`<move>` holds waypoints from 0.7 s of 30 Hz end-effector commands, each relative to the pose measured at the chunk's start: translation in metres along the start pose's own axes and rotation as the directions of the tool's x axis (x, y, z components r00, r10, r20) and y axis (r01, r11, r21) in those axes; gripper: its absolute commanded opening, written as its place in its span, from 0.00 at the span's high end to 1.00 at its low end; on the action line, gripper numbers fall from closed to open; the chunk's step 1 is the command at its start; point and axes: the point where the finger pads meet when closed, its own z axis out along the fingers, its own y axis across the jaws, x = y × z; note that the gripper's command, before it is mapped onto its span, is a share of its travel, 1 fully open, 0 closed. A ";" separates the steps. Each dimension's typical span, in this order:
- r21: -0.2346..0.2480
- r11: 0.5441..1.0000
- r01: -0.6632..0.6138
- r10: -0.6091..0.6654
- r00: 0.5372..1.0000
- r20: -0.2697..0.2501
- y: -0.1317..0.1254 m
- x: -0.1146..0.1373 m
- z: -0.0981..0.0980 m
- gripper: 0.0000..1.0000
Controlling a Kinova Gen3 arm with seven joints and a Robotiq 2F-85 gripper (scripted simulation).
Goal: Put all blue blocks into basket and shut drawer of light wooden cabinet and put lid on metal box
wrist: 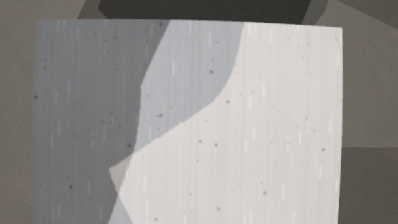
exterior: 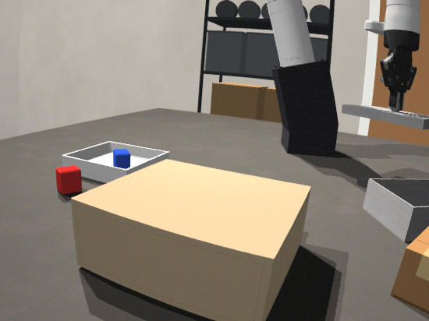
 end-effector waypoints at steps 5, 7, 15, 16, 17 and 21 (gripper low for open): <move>0.005 1.000 0.000 0.000 1.000 -0.017 0.001 -0.003 -0.013 0.90; 0.005 1.000 0.000 0.000 1.000 -0.017 0.001 -0.003 -0.015 0.90; 0.005 1.000 0.000 0.000 1.000 -0.017 0.001 -0.003 -0.019 0.90; 0.005 1.000 0.000 0.000 1.000 -0.017 0.001 -0.003 -0.019 0.90; 0.005 1.000 0.000 0.000 1.000 -0.017 0.001 -0.003 -0.019 0.90; 0.006 1.000 -0.002 0.002 1.000 -0.017 0.001 -0.003 -0.019 0.90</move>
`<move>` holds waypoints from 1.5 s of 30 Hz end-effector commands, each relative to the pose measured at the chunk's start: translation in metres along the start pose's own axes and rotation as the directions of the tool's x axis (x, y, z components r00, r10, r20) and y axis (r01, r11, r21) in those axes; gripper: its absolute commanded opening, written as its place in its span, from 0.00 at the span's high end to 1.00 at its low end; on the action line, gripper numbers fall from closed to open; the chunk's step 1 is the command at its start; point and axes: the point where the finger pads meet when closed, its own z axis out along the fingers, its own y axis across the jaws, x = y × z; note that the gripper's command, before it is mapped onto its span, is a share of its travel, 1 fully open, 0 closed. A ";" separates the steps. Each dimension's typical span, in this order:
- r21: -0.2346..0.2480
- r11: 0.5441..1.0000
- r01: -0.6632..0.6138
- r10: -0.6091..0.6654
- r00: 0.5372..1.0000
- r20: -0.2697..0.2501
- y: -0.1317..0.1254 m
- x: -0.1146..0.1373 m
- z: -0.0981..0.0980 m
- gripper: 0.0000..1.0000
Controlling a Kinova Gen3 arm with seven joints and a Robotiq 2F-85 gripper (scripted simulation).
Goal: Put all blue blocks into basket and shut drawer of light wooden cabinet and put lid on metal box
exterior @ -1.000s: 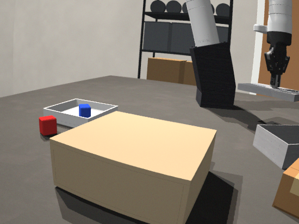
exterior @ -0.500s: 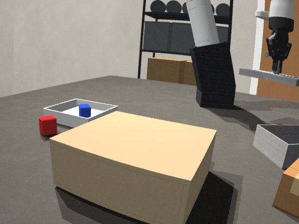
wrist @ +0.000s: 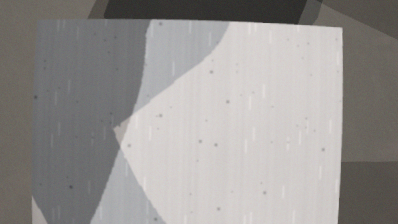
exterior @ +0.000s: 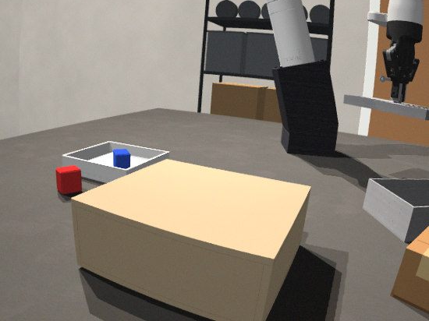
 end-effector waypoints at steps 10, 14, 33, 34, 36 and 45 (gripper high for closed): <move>0.019 0.980 -0.198 0.198 0.980 0.002 -0.015 -0.017 0.002 0.90; 0.035 0.918 -0.395 0.395 0.919 0.008 -0.030 -0.033 0.004 0.90; -0.003 0.251 -0.968 0.967 0.251 0.042 -0.107 -0.118 0.005 0.90; -0.003 0.251 -0.968 0.967 0.251 0.042 -0.107 -0.118 0.005 0.90; -0.014 0.071 -0.997 0.997 0.071 0.035 -0.114 -0.128 0.004 0.90; -0.028 -0.301 -0.953 0.954 -0.301 0.000 -0.133 -0.156 -0.001 0.90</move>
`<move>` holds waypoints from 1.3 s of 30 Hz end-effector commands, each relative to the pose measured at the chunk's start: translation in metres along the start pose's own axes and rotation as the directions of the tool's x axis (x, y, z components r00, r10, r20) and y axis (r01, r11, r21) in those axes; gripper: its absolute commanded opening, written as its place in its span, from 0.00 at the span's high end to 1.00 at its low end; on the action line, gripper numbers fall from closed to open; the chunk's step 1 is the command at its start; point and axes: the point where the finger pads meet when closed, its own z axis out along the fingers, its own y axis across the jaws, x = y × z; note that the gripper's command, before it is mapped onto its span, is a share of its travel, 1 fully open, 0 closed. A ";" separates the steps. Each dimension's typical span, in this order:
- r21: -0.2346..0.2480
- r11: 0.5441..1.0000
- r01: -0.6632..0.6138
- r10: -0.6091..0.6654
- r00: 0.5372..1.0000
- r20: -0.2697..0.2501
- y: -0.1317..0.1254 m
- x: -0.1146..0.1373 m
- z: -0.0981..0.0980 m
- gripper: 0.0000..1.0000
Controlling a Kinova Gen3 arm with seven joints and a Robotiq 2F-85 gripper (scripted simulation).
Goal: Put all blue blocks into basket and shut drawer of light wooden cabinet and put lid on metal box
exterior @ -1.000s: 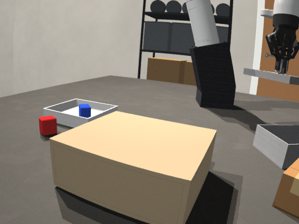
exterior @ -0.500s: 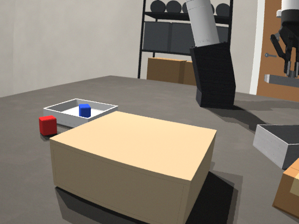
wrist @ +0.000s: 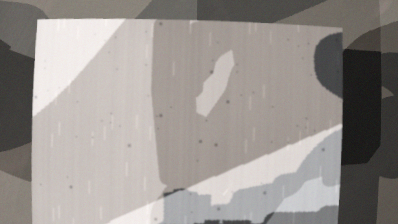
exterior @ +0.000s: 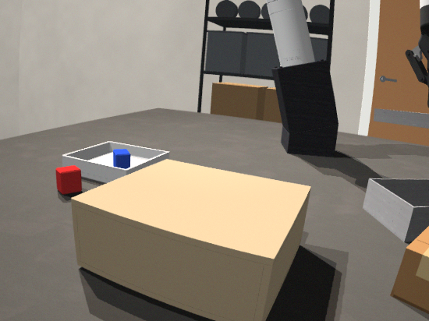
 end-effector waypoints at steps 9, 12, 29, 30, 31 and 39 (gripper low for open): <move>0.075 0.926 -0.369 0.369 0.929 0.019 0.020 -0.009 -0.001 0.90; 0.075 0.926 -0.369 0.369 0.929 0.019 0.020 -0.009 -0.001 0.90; 0.077 0.926 -0.371 0.370 0.929 0.020 0.020 -0.009 0.000 0.90; 0.077 0.925 -0.371 0.371 0.928 0.021 0.020 -0.009 0.000 0.90; 0.078 0.925 -0.372 0.372 0.928 0.021 0.020 -0.009 0.001 0.90; 0.081 0.923 -0.376 0.375 0.927 0.024 0.019 -0.009 0.008 0.90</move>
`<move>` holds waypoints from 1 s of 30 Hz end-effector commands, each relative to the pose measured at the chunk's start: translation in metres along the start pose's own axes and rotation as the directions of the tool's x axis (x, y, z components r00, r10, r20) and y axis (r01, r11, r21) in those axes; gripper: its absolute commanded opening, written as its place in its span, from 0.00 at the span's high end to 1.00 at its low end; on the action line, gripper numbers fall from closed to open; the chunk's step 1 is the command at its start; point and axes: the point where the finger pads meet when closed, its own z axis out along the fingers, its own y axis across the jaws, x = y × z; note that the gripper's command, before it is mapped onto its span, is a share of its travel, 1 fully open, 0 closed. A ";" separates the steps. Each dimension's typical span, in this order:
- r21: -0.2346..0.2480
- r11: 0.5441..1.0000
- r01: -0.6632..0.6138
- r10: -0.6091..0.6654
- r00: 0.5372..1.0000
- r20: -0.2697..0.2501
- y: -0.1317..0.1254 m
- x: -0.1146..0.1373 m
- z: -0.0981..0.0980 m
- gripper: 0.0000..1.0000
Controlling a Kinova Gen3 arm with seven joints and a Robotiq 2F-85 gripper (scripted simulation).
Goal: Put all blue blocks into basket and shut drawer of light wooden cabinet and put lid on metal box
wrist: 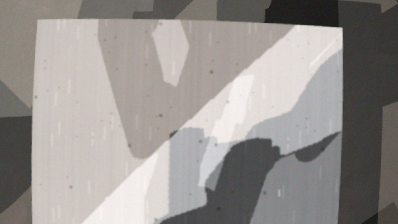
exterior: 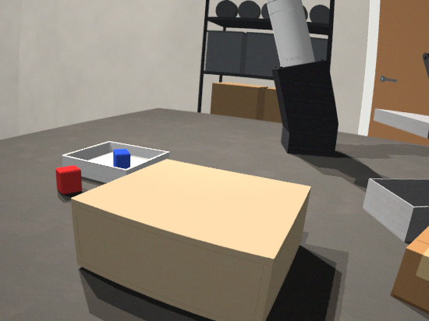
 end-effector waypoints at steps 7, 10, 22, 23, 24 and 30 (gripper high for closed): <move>-0.002 1.000 0.000 0.000 1.000 -0.001 0.001 0.000 0.010 0.90; -0.002 1.000 0.000 0.000 1.000 -0.001 0.001 0.000 0.016 0.90; -0.002 1.000 0.000 0.000 1.000 -0.001 0.002 0.000 0.038 0.90; -0.002 1.000 0.000 0.000 1.000 -0.001 0.002 0.000 0.040 0.90; -0.002 1.000 0.000 0.000 1.000 -0.001 0.002 0.000 0.042 0.90; -0.002 1.000 0.000 0.000 1.000 -0.001 0.002 0.000 0.052 0.90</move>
